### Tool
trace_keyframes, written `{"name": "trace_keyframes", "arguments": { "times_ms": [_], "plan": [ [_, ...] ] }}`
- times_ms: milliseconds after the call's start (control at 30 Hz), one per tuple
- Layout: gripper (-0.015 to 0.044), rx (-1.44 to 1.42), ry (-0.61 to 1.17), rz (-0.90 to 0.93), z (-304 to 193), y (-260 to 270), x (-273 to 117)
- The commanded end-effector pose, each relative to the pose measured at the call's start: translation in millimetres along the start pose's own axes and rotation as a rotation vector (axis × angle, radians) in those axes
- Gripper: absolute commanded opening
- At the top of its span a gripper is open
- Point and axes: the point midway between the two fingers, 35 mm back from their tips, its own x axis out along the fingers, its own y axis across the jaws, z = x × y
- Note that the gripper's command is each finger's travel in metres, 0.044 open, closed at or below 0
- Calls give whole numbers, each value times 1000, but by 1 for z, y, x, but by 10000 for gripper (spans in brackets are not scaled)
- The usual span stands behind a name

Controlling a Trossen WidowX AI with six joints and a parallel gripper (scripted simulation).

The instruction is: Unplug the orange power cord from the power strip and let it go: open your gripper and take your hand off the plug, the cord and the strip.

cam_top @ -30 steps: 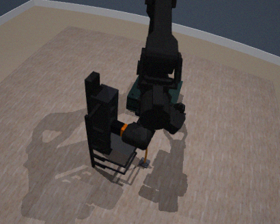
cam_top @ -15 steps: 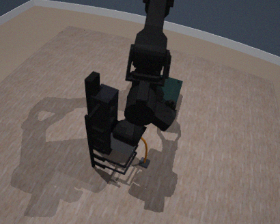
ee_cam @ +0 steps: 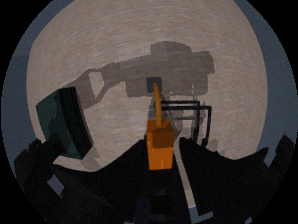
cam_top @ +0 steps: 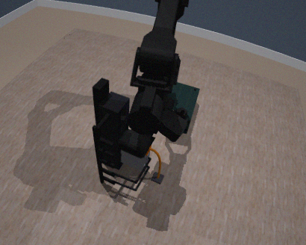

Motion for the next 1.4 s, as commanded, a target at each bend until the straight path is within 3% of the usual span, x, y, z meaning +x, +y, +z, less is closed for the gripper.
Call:
{"name": "trace_keyframes", "arguments": {
  "times_ms": [0, 167, 300, 567, 1367],
  "plan": [
    [160, -7, -2, 6, 0, 2, 7],
    [160, -7, -2, 6, 0, 2, 8],
    [55, 0, 1, 2, 0, 1, 6],
    [2, 0, 1, 2, 0, 1, 6],
    [0, -3, -4, 4, 33, -1, 4]
  ]
}}
